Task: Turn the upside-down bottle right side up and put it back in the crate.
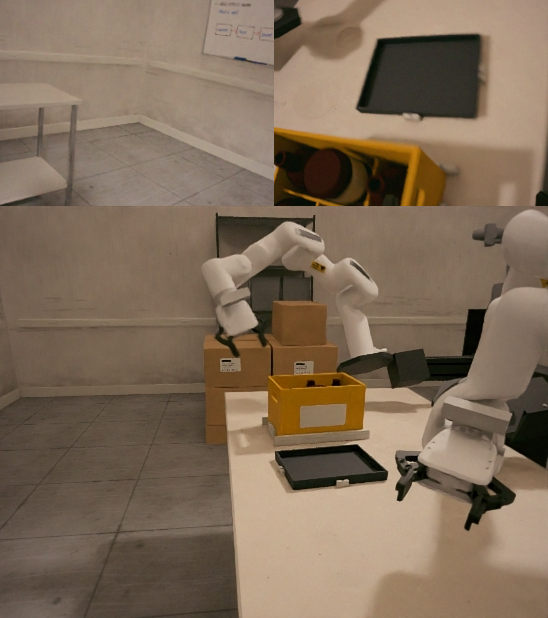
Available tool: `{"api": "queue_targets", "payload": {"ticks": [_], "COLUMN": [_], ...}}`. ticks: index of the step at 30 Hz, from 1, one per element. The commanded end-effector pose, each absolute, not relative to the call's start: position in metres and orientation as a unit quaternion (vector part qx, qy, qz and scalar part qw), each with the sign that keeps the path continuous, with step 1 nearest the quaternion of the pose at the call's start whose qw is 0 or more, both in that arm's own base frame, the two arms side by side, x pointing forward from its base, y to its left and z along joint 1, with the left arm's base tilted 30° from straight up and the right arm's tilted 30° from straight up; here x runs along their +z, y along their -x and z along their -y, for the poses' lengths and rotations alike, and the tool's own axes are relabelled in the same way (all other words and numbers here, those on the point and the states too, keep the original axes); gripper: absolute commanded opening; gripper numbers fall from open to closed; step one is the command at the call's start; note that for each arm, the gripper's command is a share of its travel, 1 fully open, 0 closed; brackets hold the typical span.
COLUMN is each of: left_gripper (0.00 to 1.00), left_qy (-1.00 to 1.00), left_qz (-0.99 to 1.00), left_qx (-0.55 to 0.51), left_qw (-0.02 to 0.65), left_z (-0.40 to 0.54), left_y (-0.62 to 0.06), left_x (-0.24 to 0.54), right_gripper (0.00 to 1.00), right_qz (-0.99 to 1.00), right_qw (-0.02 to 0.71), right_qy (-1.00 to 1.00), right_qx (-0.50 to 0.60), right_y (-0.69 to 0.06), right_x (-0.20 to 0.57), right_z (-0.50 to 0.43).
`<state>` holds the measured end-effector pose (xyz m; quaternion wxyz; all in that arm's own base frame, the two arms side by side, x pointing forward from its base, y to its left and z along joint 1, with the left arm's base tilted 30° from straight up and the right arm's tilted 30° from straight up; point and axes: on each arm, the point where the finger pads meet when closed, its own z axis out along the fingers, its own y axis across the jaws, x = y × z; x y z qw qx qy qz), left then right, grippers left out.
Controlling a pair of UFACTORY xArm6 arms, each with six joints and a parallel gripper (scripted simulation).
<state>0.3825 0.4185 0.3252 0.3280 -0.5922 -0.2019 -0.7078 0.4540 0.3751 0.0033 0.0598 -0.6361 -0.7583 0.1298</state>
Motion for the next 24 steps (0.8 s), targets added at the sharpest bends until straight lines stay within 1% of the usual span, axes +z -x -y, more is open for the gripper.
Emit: {"api": "queue_targets", "payload": {"ticks": [1,8,10,11,12,20,24], "left_gripper": [1.00,1.00,1.00,1.00,1.00,1.00,1.00], "left_qy": [0.591,0.591,0.591,0.591,0.591,0.591,0.591], "left_qz": [0.201,0.201,0.201,0.201,0.201,0.201,0.201], "left_qx": [-0.709,-0.709,-0.709,-0.709,-0.709,-0.709,-0.709], "left_qw": [0.328,0.328,0.328,0.328,0.328,0.328,0.328], "left_z": [-0.418,-0.418,-0.418,-0.418,-0.418,-0.418,-0.418], "left_y": [-0.383,-0.383,-0.383,-0.383,-0.383,-0.383,-0.383], "left_x": [0.327,0.327,0.327,0.327,0.327,0.327,0.327], "right_gripper": [1.00,1.00,1.00,1.00,1.00,1.00,1.00], "right_qz": [0.710,0.613,0.613,0.598,0.581,0.435,0.395], "right_qw": [0.057,0.050,0.050,0.049,0.048,0.035,0.030], "right_qy": [0.694,0.785,0.785,0.797,0.810,0.899,0.918], "right_qx": [0.106,0.074,0.074,0.069,0.065,0.026,0.016], "right_y": [-0.494,-0.538,-0.538,-0.553,-0.556,-0.574,-0.577], "right_x": [0.037,0.082,0.082,0.100,0.105,0.150,0.175], "right_z": [-0.330,-0.250,-0.250,-0.217,-0.205,-0.109,-0.056]}}
